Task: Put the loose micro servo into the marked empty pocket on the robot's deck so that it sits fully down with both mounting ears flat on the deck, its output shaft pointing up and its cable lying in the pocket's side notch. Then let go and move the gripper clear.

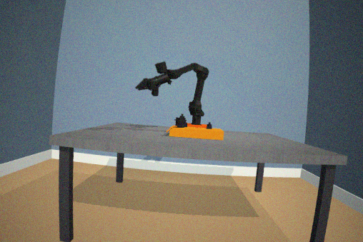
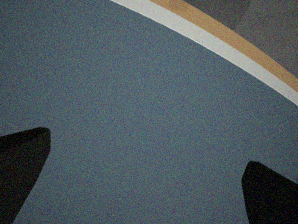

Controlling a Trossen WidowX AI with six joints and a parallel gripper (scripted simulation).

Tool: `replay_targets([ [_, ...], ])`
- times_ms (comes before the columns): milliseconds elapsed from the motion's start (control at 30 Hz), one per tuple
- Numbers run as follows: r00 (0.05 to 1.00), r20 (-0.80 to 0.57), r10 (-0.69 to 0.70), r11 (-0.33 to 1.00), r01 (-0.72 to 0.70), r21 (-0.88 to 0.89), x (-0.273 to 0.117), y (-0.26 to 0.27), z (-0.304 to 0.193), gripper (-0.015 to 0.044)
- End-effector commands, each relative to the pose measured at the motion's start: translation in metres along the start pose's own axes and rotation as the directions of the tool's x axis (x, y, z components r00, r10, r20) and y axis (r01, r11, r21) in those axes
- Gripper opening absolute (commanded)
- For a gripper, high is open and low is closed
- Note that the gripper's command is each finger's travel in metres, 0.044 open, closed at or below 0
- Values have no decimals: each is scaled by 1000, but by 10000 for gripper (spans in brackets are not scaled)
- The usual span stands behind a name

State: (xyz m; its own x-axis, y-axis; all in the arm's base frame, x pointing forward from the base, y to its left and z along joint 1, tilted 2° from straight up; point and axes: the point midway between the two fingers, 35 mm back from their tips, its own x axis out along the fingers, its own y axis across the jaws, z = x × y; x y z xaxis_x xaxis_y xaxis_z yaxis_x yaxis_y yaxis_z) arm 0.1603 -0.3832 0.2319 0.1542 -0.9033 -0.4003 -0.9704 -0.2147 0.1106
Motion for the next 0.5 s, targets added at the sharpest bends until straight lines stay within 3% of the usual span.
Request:
replay_targets([
  [0, 1000, 4, -4, 1000, 4, -1, 0, -1, 1, 426],
  [467, 920, 329, -213, 964, 252, -79, -17, -88, 51, 440],
])
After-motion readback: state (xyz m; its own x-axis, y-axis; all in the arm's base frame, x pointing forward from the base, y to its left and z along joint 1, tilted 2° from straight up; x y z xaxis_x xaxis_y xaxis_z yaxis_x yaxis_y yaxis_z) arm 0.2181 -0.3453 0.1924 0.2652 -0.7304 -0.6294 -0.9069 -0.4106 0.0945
